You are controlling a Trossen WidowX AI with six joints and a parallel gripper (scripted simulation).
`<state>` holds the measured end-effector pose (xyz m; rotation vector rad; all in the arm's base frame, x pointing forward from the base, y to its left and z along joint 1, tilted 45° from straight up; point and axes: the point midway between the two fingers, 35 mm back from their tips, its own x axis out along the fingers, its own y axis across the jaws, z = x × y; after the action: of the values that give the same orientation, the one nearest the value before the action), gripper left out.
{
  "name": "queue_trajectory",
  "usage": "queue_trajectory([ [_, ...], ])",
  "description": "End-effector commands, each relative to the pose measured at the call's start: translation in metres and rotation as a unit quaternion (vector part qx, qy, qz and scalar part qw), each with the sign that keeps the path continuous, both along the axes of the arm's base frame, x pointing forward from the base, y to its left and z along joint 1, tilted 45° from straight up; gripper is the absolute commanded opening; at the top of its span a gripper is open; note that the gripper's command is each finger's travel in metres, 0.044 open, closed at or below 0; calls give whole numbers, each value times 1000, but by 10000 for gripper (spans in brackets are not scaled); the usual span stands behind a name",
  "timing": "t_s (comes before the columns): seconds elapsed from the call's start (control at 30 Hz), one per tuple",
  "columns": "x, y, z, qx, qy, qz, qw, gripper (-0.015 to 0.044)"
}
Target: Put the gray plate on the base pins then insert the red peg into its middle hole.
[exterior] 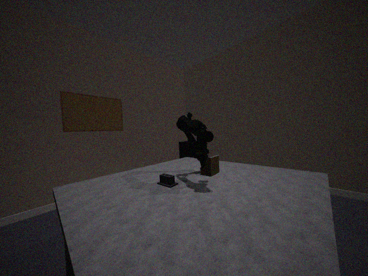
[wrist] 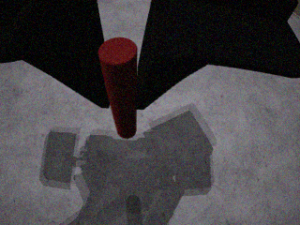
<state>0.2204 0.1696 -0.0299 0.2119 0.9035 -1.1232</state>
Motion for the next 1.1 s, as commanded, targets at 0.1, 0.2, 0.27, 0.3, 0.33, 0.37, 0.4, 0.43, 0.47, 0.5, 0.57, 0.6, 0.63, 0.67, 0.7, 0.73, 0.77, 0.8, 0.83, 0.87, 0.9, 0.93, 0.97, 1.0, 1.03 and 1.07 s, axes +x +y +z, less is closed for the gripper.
queue_trajectory([
  [0.1, 3, 1, 5, 1, 0, 0, 1000, 0],
  [0.2, 9, -1, 9, 3, 1, 1, 1000, 0],
  [0.27, 13, -3, 13, 4, 1, 1, 1000, 0],
  [0.3, 16, -4, 14, 5, 1, 1, 1000, 0],
  [0.33, 18, -4, 16, 5, 2, 1, 1000, 0],
  [0.37, 20, -5, 18, 6, 2, 1, 1000, 0],
  [0.4, 22, -6, 19, 6, 2, 1, 1000, 0],
  [0.43, 24, -7, 21, 7, 2, 1, 1000, 0],
  [0.47, 26, -8, 23, 7, 2, 2, 1000, 0],
  [0.5, 28, -9, 24, 8, 2, 2, 1000, 0],
  [0.57, 32, -11, 28, 9, 2, 2, 1000, 0],
  [0.6, 34, -13, 30, 9, 2, 2, 1000, 0],
  [0.63, 36, -14, 31, 9, 2, 2, 1000, 0],
  [0.67, 38, -15, 33, 10, 2, 2, 1000, 0],
  [0.7, 40, -16, 35, 10, 2, 2, 1000, 0],
  [0.73, 42, -17, 37, 10, 2, 2, 1000, 0],
  [0.77, 44, -18, 38, 11, 2, 2, 1000, 0],
  [0.8, 46, -20, 40, 11, 2, 2, 1000, 0],
  [0.83, 48, -21, 42, 11, 2, 2, 1000, 0],
  [0.87, 50, -22, 44, 12, 2, 3, 1000, 0],
  [0.9, 52, -24, 45, 12, 2, 3, 1000, 0],
  [0.93, 53, -25, 47, 12, 2, 3, 1000, 0],
  [0.97, 55, -26, 49, 12, 2, 3, 1000, 0],
  [1.0, 57, -28, 51, 12, 2, 3, 1000, 0],
  [1.03, 59, -29, 52, 13, 2, 3, 1000, 0],
  [1.07, 60, -31, 54, 13, 2, 2, 1000, 0],
])
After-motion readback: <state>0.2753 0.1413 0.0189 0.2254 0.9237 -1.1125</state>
